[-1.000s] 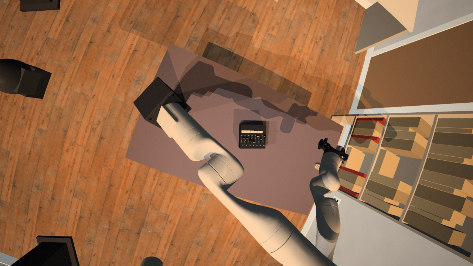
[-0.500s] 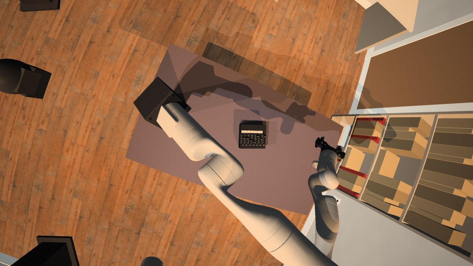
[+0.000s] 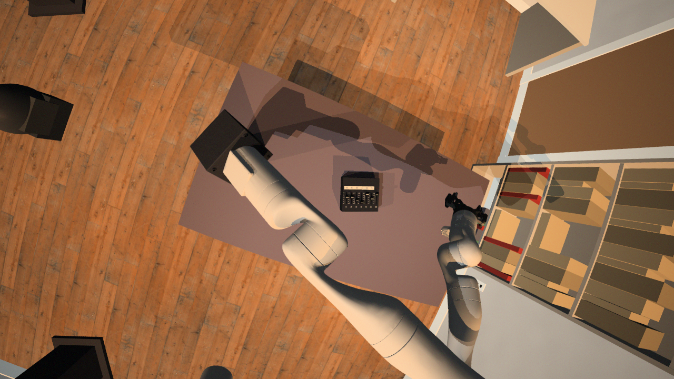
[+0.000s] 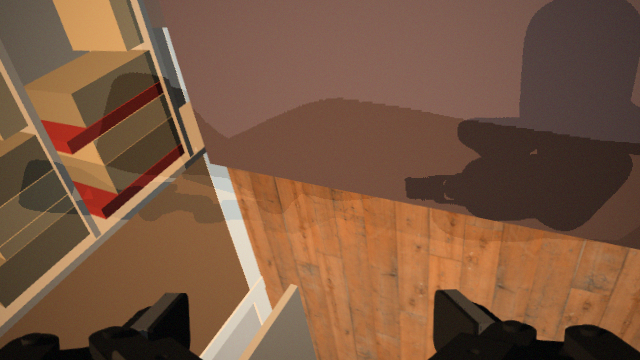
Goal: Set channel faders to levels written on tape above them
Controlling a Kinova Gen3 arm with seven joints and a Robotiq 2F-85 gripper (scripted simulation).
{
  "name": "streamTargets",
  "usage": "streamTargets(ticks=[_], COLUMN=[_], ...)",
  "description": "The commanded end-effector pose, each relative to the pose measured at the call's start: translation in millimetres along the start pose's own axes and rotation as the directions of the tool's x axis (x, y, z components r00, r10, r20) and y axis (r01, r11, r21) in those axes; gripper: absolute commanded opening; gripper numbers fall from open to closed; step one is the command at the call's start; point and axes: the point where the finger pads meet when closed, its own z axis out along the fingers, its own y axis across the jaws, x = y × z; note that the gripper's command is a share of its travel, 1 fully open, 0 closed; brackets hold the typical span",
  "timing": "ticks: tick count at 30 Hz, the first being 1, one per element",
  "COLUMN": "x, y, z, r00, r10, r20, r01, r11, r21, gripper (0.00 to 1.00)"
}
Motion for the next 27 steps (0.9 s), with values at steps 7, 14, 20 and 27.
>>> streamTargets(ticks=[7, 14, 20, 27], x=[2, 8, 8, 13], y=[18, 35, 35, 52], z=[0.6, 0.4, 0.4, -0.6], r00=[1.0, 0.998, 0.998, 0.996], r10=[0.002, 0.004, 0.004, 0.004], r20=[-0.027, -0.057, -0.057, -0.087], r01=[-0.003, -0.007, -0.007, -0.011], r11=[1.0, 0.998, 0.998, 0.996], r21=[-0.028, -0.056, -0.056, -0.083], gripper=[1.0, 1.0, 1.0, 1.0])
